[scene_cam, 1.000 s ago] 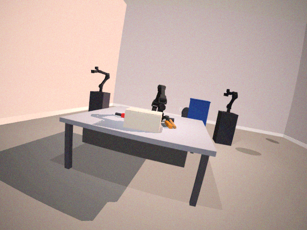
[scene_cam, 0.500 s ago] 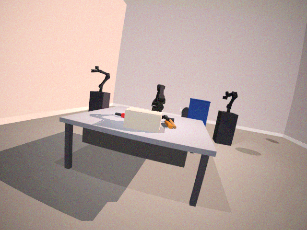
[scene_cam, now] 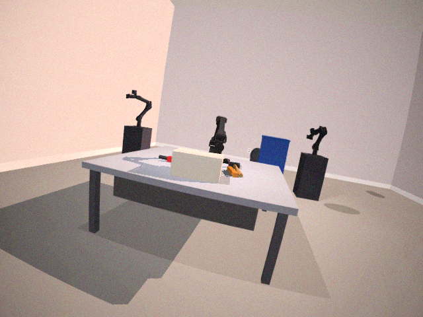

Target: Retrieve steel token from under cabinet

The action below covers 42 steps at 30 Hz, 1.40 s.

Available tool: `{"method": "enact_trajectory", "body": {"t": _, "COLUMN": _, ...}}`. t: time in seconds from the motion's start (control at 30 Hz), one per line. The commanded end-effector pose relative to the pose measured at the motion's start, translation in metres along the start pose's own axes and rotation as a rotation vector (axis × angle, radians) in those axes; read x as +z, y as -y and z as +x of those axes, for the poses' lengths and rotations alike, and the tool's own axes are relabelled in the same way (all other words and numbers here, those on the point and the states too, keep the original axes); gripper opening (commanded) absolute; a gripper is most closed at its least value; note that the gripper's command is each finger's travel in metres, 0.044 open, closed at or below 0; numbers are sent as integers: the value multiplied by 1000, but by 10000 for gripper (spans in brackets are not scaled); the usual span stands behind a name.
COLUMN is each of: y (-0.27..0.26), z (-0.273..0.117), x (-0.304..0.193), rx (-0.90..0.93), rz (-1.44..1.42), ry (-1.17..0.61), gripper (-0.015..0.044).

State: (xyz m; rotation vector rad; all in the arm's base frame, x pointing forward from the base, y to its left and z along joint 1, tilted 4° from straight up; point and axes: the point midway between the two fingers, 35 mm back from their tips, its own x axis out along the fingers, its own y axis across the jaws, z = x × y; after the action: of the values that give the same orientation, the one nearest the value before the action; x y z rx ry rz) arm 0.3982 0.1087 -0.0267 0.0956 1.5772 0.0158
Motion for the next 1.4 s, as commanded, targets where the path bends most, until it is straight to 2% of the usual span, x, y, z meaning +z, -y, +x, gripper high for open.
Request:
{"method": "enact_trajectory", "body": {"t": 0.0, "y": 4, "z": 1, "x": 0, "rx": -8, "rz": 3, "ry": 4, "gripper": 0}}
{"method": "enact_trajectory", "body": {"t": 1.37, "y": 2, "z": 1, "x": -37, "rx": -8, "rz": 3, "ry": 1, "gripper": 0}}
